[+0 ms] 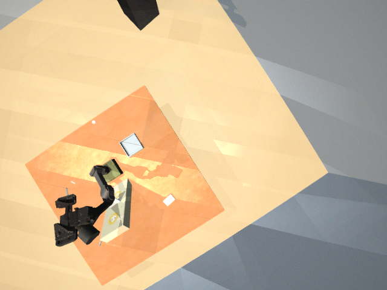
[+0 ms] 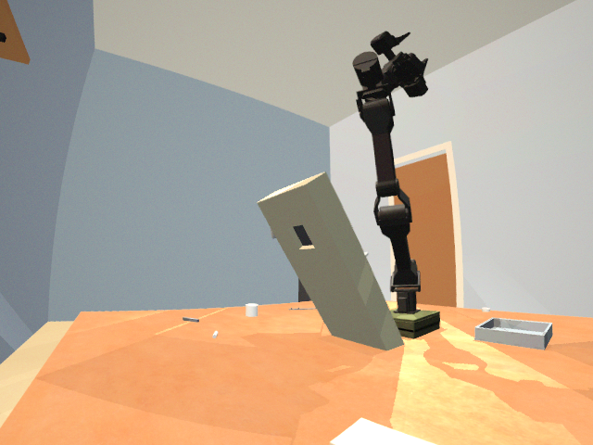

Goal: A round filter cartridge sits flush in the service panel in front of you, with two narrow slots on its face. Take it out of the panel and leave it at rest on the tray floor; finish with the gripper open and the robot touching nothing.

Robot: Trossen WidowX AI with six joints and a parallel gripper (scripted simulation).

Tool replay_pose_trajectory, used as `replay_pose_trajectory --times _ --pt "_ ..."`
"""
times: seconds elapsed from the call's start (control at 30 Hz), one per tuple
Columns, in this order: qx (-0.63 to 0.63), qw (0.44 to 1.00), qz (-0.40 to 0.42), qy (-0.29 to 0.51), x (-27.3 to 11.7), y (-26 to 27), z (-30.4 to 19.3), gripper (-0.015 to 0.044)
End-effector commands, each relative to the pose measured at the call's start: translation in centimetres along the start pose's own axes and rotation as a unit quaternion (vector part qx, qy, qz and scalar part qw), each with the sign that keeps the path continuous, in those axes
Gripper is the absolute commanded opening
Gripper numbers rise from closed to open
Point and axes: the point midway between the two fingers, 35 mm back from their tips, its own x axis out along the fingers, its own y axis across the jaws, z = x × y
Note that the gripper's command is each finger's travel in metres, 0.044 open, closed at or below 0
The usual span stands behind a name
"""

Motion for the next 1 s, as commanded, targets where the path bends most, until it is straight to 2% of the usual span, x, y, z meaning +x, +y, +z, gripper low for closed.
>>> replay_pose_trajectory --times 0.0,0.37,0.5,0.63,0.73,0.97 --pt "0.000 1.000 -0.002 0.003 0.1 -0.2 -0.1 0.0374" --pt "0.016 0.967 -0.105 0.231 4.5 -11.7 -9.1 0.0091" --pt "0.018 0.931 -0.133 0.340 3.7 -15.8 -14.0 0.0091" --pt "0.026 0.881 -0.143 0.450 1.2 -18.7 -18.9 0.0091" --pt "0.045 0.855 -0.141 0.497 0.0 -19.5 -20.5 0.0091" --pt "0.067 0.749 -0.107 0.650 -7.2 -20.3 -26.3 0.0091"
